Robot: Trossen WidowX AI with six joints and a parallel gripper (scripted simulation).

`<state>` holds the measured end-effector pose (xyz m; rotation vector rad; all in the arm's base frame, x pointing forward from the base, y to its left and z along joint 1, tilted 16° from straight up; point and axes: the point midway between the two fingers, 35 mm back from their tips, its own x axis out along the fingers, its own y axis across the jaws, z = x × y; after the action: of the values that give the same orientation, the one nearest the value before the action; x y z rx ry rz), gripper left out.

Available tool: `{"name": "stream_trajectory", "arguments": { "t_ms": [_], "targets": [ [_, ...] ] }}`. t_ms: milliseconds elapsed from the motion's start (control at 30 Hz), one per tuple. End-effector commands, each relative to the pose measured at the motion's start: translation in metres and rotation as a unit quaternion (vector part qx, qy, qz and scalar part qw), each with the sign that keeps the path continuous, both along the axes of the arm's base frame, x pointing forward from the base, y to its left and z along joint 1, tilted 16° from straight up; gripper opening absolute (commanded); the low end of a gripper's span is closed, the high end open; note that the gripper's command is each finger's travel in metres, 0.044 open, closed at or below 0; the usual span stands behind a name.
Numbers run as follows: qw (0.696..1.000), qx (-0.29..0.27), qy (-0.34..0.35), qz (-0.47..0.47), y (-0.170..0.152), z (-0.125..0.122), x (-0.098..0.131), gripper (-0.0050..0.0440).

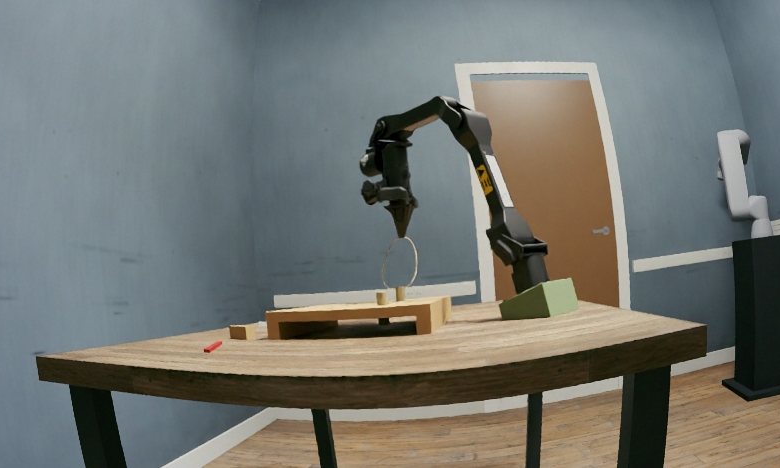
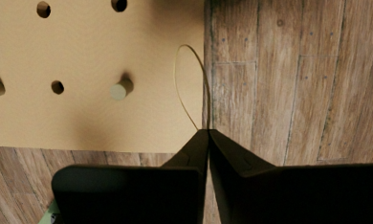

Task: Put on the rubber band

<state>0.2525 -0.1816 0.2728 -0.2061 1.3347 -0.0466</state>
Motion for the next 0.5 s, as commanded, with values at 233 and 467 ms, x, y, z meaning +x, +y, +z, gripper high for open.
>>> {"name": "stream_trajectory", "arguments": {
  "t_ms": [233, 467],
  "targets": [
    [1.000, -0.009, -0.012, -0.001, 0.009, -0.008, 0.002, -0.0050],
    [1.000, -0.008, -0.012, -0.001, 0.013, -0.021, 0.006, -0.0050]
  ]
}}
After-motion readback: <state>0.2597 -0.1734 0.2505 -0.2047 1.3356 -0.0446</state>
